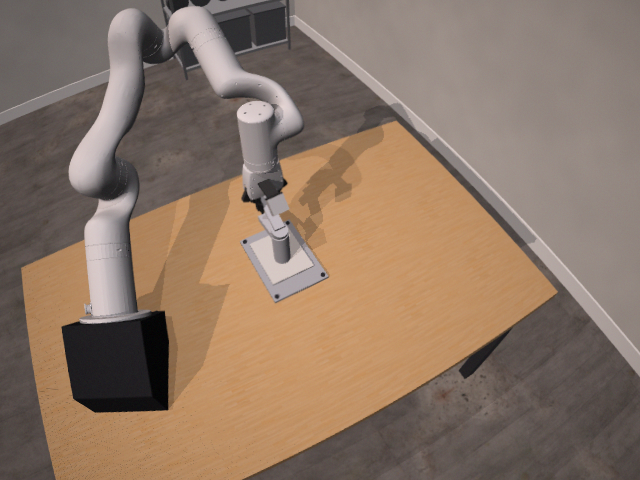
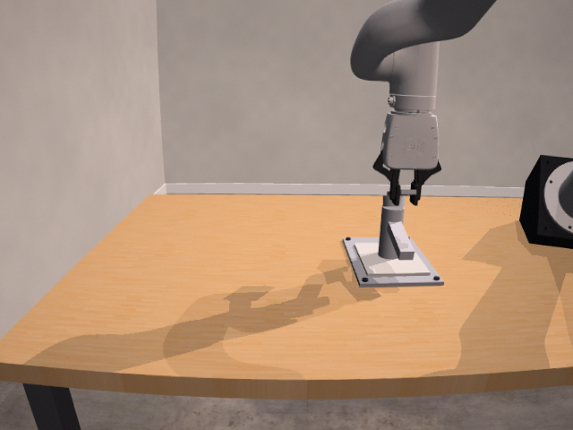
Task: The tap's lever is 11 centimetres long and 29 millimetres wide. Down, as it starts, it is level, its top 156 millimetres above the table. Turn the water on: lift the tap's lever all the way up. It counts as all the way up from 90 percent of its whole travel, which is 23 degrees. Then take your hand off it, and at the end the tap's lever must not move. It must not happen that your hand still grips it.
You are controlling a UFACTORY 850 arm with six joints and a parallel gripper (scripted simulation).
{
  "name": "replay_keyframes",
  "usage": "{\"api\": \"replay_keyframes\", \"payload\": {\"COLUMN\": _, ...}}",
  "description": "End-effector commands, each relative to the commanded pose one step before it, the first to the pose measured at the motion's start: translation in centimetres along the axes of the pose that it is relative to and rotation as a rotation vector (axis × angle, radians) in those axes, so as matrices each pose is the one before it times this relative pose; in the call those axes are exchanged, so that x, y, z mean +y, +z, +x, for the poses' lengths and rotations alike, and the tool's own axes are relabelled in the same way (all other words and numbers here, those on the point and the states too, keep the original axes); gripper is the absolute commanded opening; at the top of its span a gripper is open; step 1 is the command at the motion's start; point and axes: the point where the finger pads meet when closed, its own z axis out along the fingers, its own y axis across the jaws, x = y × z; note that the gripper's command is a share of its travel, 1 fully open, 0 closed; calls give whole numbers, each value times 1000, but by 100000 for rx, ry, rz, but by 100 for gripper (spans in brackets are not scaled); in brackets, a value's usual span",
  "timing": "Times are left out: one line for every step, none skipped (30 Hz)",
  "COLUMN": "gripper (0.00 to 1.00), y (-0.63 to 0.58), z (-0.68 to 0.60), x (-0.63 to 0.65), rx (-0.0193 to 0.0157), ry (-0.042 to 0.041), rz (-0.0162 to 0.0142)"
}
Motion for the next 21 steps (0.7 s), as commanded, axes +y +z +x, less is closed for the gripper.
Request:
{"api": "replay_keyframes", "payload": {"gripper": 0, "y": -499, "z": 281, "x": -54, "rx": 138, "ry": -51, "rz": 94}}
{"api": "replay_keyframes", "payload": {"gripper": 0, "y": -27, "z": 16, "x": 0, "rx": 0, "ry": 0, "rz": 0}}
{"api": "replay_keyframes", "payload": {"gripper": 0, "y": -11, "z": 6, "x": 0, "rx": 0, "ry": 0, "rz": 0}}
{"api": "replay_keyframes", "payload": {"gripper": 0, "y": -2, "z": 1, "x": 0, "rx": 0, "ry": 0, "rz": 0}}
{"api": "replay_keyframes", "payload": {"gripper": 0, "y": 0, "z": 0, "x": 0, "rx": 0, "ry": 0, "rz": 0}}
{"api": "replay_keyframes", "payload": {"gripper": 0, "y": 0, "z": 0, "x": 0, "rx": 0, "ry": 0, "rz": 0}}
{"api": "replay_keyframes", "payload": {"gripper": 0, "y": 0, "z": 0, "x": 0, "rx": 0, "ry": 0, "rz": 0}}
{"api": "replay_keyframes", "payload": {"gripper": 0, "y": 0, "z": 0, "x": 0, "rx": 0, "ry": 0, "rz": 0}}
{"api": "replay_keyframes", "payload": {"gripper": 0, "y": 0, "z": 0, "x": 0, "rx": 0, "ry": 0, "rz": 0}}
{"api": "replay_keyframes", "payload": {"gripper": 0, "y": 0, "z": 0, "x": 0, "rx": 0, "ry": 0, "rz": 0}}
{"api": "replay_keyframes", "payload": {"gripper": 0, "y": 0, "z": 0, "x": 0, "rx": 0, "ry": 0, "rz": 0}}
{"api": "replay_keyframes", "payload": {"gripper": 0, "y": 0, "z": 0, "x": 0, "rx": 0, "ry": 0, "rz": 0}}
{"api": "replay_keyframes", "payload": {"gripper": 0, "y": 0, "z": 0, "x": 0, "rx": 0, "ry": 0, "rz": 0}}
{"api": "replay_keyframes", "payload": {"gripper": 0, "y": 0, "z": 0, "x": 0, "rx": 0, "ry": 0, "rz": 0}}
{"api": "replay_keyframes", "payload": {"gripper": 0, "y": 0, "z": 0, "x": 0, "rx": 0, "ry": 0, "rz": 0}}
{"api": "replay_keyframes", "payload": {"gripper": 0, "y": -64, "z": 42, "x": 0, "rx": 0, "ry": 0, "rz": 0}}
{"api": "replay_keyframes", "payload": {"gripper": 0, "y": -64, "z": 42, "x": 0, "rx": 0, "ry": 0, "rz": 0}}
{"api": "replay_keyframes", "payload": {"gripper": 0, "y": 0, "z": 0, "x": 0, "rx": 0, "ry": 0, "rz": 0}}
{"api": "replay_keyframes", "payload": {"gripper": 0, "y": 0, "z": 0, "x": 0, "rx": 0, "ry": 0, "rz": 0}}
{"api": "replay_keyframes", "payload": {"gripper": 0, "y": 0, "z": 0, "x": 0, "rx": 0, "ry": 0, "rz": 0}}
{"api": "replay_keyframes", "payload": {"gripper": 0, "y": 0, "z": 0, "x": 0, "rx": 0, "ry": 0, "rz": 0}}
